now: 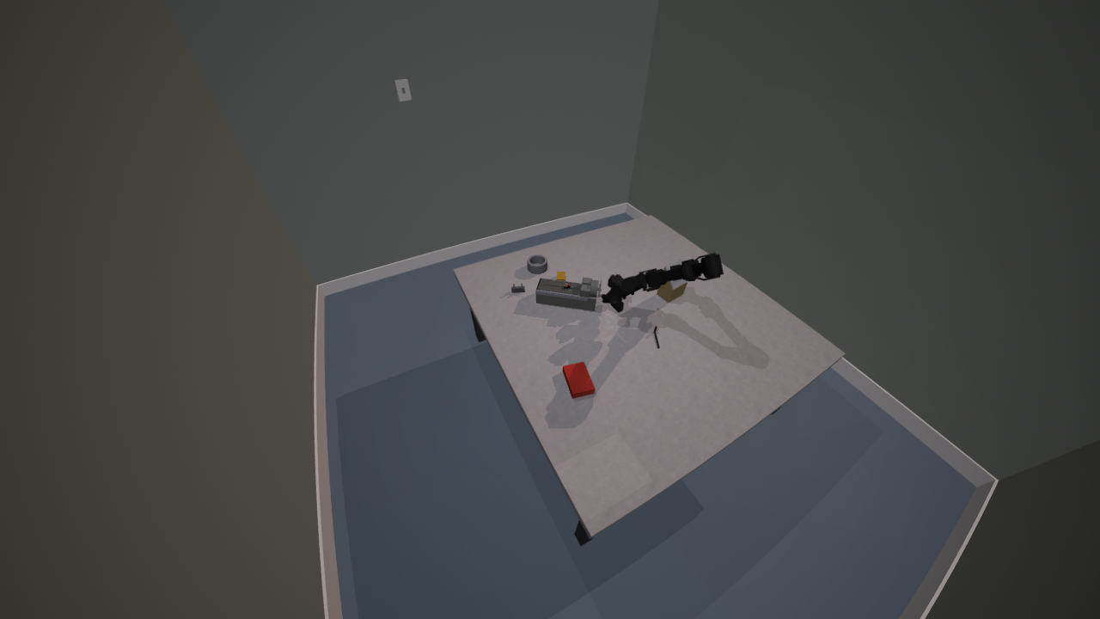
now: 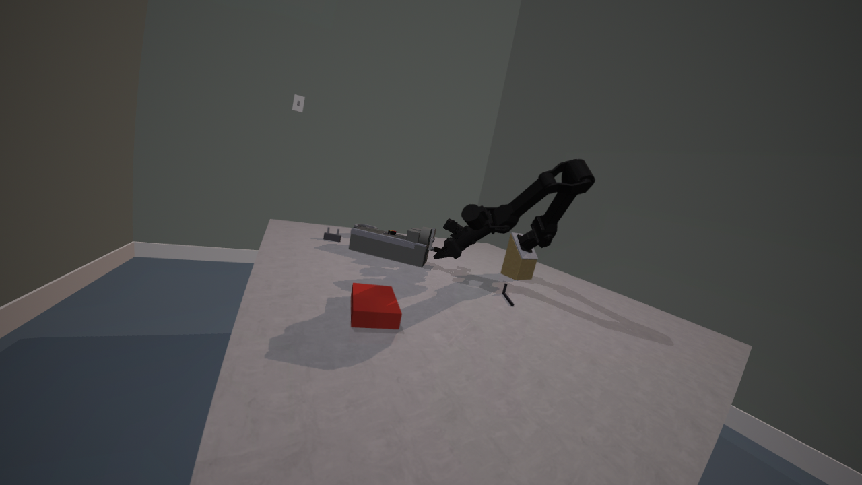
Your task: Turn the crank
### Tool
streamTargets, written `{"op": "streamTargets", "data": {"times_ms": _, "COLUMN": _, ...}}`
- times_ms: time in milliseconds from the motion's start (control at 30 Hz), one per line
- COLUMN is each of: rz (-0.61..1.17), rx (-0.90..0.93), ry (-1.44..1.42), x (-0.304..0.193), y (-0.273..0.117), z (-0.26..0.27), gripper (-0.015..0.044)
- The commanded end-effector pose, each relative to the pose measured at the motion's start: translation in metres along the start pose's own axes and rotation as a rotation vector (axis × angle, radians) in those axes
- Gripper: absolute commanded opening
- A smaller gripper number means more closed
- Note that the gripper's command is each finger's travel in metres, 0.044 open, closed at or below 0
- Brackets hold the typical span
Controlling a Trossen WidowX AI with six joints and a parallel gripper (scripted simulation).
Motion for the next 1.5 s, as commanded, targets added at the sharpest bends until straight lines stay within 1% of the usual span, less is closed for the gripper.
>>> {"op": "streamTargets", "data": {"times_ms": 0, "rz": -0.006, "rx": 0.024, "ry": -0.006, "x": 0.003, "y": -0.002, "z": 0.008, "gripper": 0.0000}}
{"op": "streamTargets", "data": {"times_ms": 1467, "rz": -0.006, "rx": 0.024, "ry": -0.006, "x": 0.015, "y": -0.013, "z": 0.019, "gripper": 0.0000}}
Point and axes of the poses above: the point midway between the two fingers, 35 mm back from their tips, its own y axis out along the fingers, its own z axis across the jaws, x = y × z, the point moved 2 cm from there along -y, back along the fingers, and after that the axes turned 10 degrees about -y, right-handed, at the moved point
